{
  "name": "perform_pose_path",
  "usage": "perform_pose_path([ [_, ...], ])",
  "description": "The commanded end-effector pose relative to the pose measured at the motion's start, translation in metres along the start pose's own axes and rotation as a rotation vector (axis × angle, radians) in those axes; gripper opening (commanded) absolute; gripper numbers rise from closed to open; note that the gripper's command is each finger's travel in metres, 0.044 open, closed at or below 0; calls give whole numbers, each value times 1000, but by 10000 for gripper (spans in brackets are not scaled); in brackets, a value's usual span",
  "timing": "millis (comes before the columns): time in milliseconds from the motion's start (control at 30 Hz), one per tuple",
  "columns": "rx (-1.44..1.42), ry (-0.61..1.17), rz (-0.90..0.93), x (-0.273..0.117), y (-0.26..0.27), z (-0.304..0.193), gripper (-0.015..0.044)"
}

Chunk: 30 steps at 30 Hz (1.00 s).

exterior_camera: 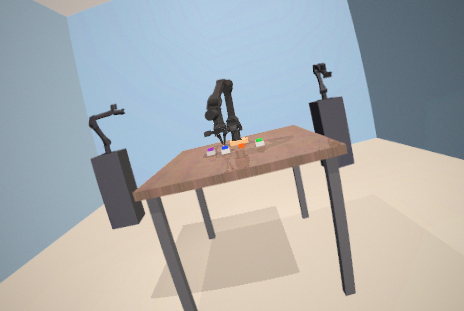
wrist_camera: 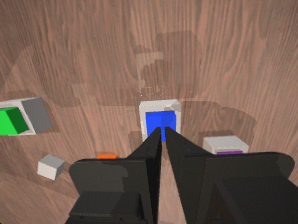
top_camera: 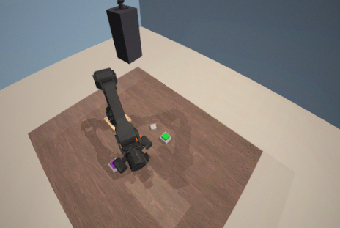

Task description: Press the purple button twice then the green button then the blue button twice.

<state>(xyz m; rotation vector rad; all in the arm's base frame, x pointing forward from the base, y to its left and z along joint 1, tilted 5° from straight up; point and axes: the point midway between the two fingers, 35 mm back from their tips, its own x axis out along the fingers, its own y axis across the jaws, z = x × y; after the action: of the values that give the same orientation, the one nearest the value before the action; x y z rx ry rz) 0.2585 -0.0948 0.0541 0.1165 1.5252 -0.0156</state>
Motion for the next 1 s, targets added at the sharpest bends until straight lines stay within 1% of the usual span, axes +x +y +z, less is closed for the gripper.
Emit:
perform_pose_path([
  [0, 3, 9, 6, 9, 1, -2, 20],
  [900, 3, 10, 6, 12, 1, -2, 20],
  [967, -1, 6, 3, 1, 0, -1, 20],
])
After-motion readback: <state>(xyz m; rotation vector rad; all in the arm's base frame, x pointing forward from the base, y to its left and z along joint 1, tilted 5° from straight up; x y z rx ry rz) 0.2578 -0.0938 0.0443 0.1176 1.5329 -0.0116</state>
